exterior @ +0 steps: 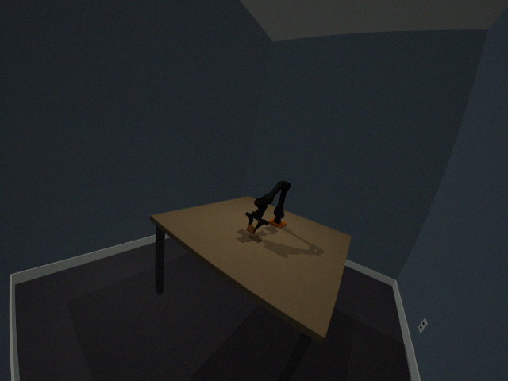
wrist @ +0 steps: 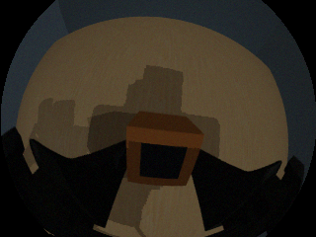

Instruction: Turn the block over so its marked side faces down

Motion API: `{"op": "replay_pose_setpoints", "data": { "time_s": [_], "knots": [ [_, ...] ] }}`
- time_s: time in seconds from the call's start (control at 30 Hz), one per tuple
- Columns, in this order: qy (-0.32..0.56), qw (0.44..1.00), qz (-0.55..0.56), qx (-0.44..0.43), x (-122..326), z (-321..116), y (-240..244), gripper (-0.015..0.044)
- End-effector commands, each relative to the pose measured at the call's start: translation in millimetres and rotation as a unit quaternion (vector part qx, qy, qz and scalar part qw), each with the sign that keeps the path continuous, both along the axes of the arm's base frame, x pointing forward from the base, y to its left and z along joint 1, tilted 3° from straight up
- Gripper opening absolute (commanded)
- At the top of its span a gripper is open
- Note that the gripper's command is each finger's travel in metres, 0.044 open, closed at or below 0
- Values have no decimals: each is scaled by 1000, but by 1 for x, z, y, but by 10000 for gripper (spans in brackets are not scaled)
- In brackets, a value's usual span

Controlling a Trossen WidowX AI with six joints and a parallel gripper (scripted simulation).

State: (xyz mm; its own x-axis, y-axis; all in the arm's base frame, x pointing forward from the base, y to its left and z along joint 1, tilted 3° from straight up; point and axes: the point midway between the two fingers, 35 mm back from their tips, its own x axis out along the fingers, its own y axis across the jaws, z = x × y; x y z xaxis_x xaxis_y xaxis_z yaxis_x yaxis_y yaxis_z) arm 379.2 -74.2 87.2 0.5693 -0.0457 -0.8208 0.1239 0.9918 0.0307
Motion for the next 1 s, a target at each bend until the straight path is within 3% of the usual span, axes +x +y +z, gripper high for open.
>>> {"op": "replay_pose_setpoints", "data": {
  "time_s": [0.0,0.97],
  "knots": [
    [-25,1000,-2,0,3,-5,0,0],
    [-243,970,-9,-27,-3,-27,3,0]
  ]
}}
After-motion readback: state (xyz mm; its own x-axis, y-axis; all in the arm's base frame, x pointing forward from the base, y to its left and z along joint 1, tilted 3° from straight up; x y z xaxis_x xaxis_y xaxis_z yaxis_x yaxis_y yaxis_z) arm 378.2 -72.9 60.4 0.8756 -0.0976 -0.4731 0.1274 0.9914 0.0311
